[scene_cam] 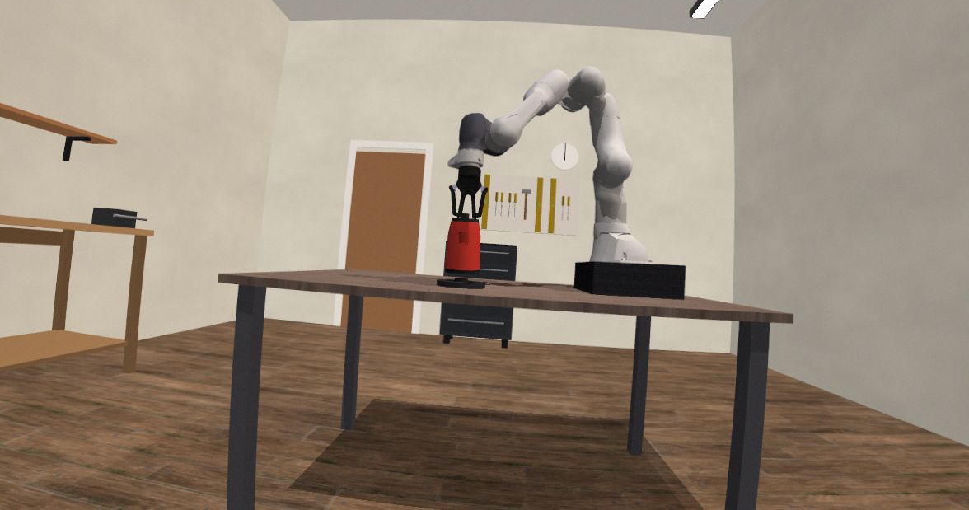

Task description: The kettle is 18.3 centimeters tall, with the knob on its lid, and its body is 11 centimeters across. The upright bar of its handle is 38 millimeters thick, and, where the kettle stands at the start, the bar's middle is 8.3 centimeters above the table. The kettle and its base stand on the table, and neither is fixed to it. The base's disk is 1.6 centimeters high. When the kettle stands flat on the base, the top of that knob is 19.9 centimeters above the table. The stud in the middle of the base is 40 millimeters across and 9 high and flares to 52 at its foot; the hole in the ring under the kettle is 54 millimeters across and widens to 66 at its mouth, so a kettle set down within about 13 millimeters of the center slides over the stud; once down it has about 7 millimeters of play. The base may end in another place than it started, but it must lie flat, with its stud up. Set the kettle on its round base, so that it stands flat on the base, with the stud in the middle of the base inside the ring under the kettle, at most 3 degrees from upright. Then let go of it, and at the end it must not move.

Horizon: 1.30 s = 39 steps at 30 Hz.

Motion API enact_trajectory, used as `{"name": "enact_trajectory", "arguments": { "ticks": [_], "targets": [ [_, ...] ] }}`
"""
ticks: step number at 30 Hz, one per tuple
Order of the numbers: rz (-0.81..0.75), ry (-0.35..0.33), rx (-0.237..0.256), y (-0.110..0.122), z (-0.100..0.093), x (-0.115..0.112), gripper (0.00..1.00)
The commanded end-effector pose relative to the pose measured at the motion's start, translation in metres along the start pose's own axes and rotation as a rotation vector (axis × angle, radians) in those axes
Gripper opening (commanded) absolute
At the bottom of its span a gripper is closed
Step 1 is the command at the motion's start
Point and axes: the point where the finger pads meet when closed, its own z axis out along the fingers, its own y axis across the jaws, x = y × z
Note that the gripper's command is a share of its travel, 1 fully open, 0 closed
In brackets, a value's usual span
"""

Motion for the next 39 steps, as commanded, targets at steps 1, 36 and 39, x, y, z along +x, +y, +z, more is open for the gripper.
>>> {"name": "enact_trajectory", "arguments": {
  "ticks": [1, 36, 39],
  "targets": [
    [0.001, 0.000, 0.009, -0.003, -0.004, -0.001, 0.00],
    [0.001, 0.000, 0.009, -0.004, 0.018, -0.001, 0.00],
    [0.001, 0.000, 0.009, -0.004, 0.019, -0.001, 0.00]
  ]
}}
